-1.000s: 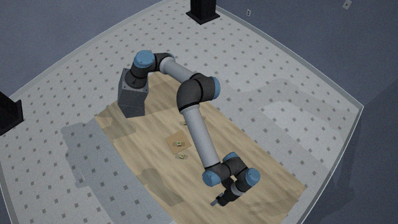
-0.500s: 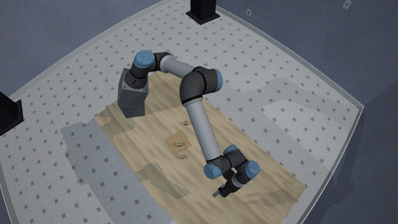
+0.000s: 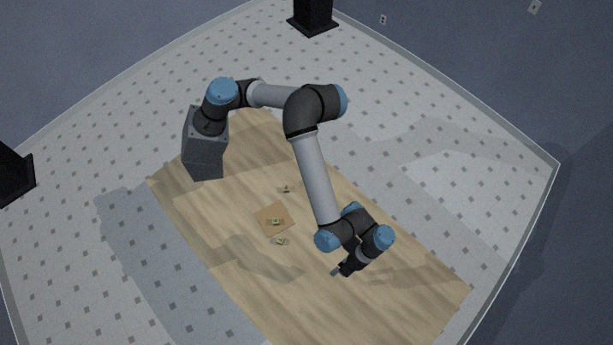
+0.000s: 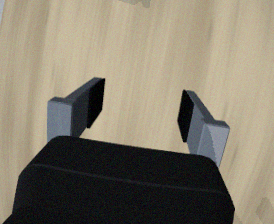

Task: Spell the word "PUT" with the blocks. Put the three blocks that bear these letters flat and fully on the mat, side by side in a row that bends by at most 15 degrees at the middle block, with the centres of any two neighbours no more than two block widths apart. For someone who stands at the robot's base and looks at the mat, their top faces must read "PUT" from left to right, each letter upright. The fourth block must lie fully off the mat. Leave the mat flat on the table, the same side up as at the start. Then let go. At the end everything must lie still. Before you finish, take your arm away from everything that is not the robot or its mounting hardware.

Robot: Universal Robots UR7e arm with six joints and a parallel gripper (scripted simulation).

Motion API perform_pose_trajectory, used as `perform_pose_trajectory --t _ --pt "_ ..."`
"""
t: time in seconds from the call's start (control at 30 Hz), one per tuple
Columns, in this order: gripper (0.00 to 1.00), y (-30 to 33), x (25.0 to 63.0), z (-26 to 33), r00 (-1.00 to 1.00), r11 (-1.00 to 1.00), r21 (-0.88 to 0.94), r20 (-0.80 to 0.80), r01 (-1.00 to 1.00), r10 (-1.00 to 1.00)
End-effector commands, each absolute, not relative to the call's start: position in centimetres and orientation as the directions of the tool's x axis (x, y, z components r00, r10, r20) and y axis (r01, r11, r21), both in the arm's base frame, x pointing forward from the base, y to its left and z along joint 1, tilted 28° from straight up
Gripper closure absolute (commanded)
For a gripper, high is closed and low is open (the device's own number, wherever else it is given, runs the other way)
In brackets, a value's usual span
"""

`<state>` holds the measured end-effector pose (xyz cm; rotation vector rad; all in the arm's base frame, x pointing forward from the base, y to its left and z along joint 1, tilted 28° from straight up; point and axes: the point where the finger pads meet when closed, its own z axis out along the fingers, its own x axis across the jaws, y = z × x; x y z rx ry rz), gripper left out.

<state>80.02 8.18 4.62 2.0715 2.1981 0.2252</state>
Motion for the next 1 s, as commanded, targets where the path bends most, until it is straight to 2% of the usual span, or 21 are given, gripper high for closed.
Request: perform_pose_trajectory --t 0.0,0.13,0.53,0.6,0.97 --pt "0.00 13.0 75.5 4.0 -0.081 0.065 0.172 0.085 0.983 0.993" --pt "0.00 15.4 72.6 3.6 -0.090 0.071 0.161 0.118 0.984 0.989" --pt "0.00 23.6 59.7 2.1 -0.117 0.093 0.106 0.244 0.990 0.963" --pt "0.00 23.6 59.7 2.1 -0.117 0.093 0.106 0.244 0.990 0.963" --pt "0.00 28.2 48.7 1.2 -0.124 0.111 0.058 0.331 0.992 0.935"
